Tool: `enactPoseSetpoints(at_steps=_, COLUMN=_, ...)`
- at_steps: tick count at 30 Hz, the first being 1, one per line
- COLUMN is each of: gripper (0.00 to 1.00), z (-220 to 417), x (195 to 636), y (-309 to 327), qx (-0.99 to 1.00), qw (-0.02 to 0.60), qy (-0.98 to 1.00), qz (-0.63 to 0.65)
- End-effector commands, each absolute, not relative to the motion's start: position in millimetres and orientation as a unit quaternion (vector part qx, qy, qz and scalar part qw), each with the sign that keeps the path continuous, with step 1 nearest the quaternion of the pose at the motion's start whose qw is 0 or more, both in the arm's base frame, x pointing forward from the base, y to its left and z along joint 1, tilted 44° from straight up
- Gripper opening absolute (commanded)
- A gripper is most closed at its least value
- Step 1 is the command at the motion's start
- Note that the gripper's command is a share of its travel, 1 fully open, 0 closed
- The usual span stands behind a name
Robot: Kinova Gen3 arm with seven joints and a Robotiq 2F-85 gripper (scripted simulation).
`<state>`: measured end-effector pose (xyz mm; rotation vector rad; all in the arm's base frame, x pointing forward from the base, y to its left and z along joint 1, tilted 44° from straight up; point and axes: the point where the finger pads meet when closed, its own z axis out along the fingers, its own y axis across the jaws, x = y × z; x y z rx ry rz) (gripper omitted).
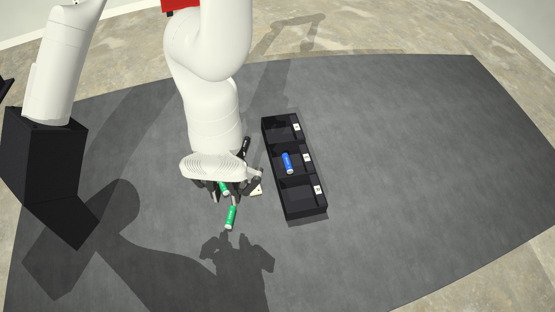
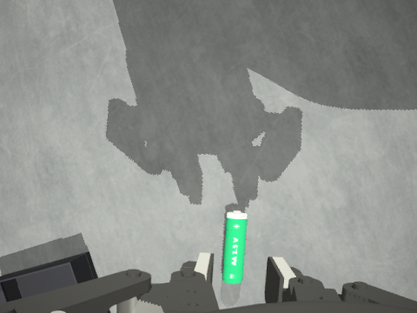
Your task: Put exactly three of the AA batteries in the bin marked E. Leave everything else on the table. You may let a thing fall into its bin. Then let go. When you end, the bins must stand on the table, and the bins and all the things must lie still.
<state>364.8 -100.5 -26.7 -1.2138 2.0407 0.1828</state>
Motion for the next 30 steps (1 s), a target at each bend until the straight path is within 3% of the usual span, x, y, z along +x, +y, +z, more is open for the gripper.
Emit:
enactPoseSetpoints(at_steps=1, gripper=0.29, z=-25.7, x=365.1, y=-100.1, qx=-0.472, qw=0.371, qy=0.796, qz=0.072)
enactPoseSetpoints(at_steps=30, gripper=0.29, z=-68.1, x=397.5, y=-65.4, qx=-0.472, qw=0.372, qy=0.796, qz=0.071)
